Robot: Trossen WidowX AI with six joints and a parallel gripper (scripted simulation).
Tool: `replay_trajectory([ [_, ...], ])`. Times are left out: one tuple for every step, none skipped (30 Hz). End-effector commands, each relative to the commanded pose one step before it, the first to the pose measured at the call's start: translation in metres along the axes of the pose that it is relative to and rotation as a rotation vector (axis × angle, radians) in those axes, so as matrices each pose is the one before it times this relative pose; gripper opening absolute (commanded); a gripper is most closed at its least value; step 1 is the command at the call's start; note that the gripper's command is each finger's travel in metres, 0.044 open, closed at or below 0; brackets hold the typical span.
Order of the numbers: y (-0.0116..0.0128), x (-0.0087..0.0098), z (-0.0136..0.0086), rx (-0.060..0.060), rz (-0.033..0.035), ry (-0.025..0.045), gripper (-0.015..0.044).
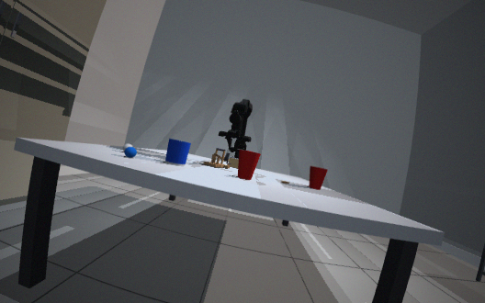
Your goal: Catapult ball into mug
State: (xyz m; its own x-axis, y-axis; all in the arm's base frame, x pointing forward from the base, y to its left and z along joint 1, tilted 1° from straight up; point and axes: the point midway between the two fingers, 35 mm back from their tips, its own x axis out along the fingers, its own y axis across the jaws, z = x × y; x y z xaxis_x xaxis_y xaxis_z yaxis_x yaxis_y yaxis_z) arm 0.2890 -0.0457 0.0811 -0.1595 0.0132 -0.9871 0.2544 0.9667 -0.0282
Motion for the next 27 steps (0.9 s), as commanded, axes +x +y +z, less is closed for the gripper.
replay_trajectory([
  [-0.01796, 0.00768, -0.01782, 0.0306, 0.00739, 0.04232, 0.0000],
  [-0.00464, 0.00222, -0.00429, 0.0100, 0.00238, 0.01053, 0.0000],
  [-0.00453, 0.00226, -0.00431, 0.0100, 0.00260, 0.01054, 0.0000],
  [-0.00443, 0.00230, -0.00434, 0.0099, 0.00281, 0.01053, 0.0000],
  [-0.00433, 0.00234, -0.00436, 0.0099, 0.00303, 0.01053, 0.0000],
  [-0.00422, 0.00239, -0.00439, 0.0099, 0.00325, 0.01053, 0.0000],
  [-0.00411, 0.00243, -0.00441, 0.0098, 0.00346, 0.01052, 0.0000],
  [-0.00401, 0.00247, -0.00443, 0.0098, 0.00368, 0.01051, 0.0000],
  [-0.00386, 0.00253, -0.00457, 0.0096, 0.00385, 0.01041, 0.0000],
  [-0.00376, 0.00257, -0.00459, 0.0096, 0.00407, 0.01041, 0.0000],
  [-0.00365, 0.00262, -0.00460, 0.0095, 0.00428, 0.01039, 0.0000],
  [-0.00354, 0.00266, -0.00461, 0.0095, 0.00449, 0.01037, 0.0000],
  [-0.00286, 0.00225, -0.00384, 0.0079, 0.00389, 0.00861, 0.0000],
  [-0.00169, 0.00137, -0.00230, 0.0047, 0.00240, 0.00516, 0.0000],
  [-0.00056, 0.00046, -0.00077, 0.0016, 0.00081, 0.00172, 0.0000],
  [0.00000, 0.00000, 0.00000, 0.0000, 0.00000, 0.00000, 0.0000],
  [0.00000, 0.00079, 0.00031, 0.0000, 0.00000, 0.00000, 0.0000],
  [0.00000, 0.00169, 0.00065, 0.0000, 0.00000, 0.00001, 0.0000],
  [0.00000, 0.00210, 0.00078, 0.0000, 0.00000, 0.00001, 0.0000],
  [0.00000, 0.00269, 0.00098, 0.0000, 0.00000, 0.00002, 0.0000],
  [0.00000, 0.00337, 0.00117, 0.0000, -0.00001, 0.00003, 0.0000],
  [0.00000, 0.00265, 0.00088, 0.0000, 0.00000, 0.00002, 0.0000],
  [0.00000, 0.00091, 0.00029, 0.0000, 0.00000, 0.00001, 0.0000],
  [0.00000, 0.00026, 0.00010, 0.0000, 0.00000, 0.00000, 0.0000],
  [0.00000, 0.00048, 0.00019, 0.0000, 0.00000, 0.00000, 0.0000],
  [0.00000, 0.00072, 0.00028, 0.0000, 0.00000, 0.00000, 0.0000],
  [0.00000, 0.00099, 0.00038, 0.0000, 0.00000, 0.00001, 0.0000],
])
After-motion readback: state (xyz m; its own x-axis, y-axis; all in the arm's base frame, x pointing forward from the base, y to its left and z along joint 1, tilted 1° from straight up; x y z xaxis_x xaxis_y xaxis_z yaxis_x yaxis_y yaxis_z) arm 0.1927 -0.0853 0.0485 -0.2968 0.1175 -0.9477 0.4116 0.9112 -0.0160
